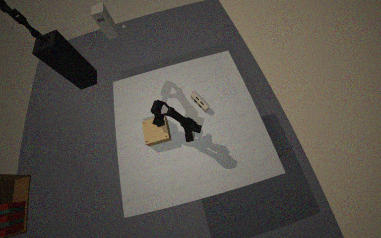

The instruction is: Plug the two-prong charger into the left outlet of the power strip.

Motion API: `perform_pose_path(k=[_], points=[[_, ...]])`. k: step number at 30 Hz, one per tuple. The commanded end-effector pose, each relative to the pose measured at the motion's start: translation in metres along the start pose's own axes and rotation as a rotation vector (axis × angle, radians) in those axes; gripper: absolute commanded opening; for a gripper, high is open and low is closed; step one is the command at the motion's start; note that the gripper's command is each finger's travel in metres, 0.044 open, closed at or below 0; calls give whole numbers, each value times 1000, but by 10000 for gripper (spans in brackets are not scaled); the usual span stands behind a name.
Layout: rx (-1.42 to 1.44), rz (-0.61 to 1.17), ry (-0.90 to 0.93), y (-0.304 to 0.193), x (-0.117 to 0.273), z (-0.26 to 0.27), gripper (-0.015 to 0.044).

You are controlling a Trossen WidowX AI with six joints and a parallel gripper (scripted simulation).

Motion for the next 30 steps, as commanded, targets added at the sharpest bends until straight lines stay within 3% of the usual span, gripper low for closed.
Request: perform_pose_path(k=[1,12,30], points=[[-1,-6,-6,1,11,-1,0],[-4,-5,-10,-5,52,3,0],[50,-8,-12,11,51,21,0]])
Point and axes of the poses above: the point midway between the two fingers, 35 mm back from their tips, its own x axis back along the fingers, its own z axis across the jaws, y = z × x, the point moved 9 cm from there along x, back along the fingers, and after that the axes turned 13 degrees about x, right-handed, at the moved point
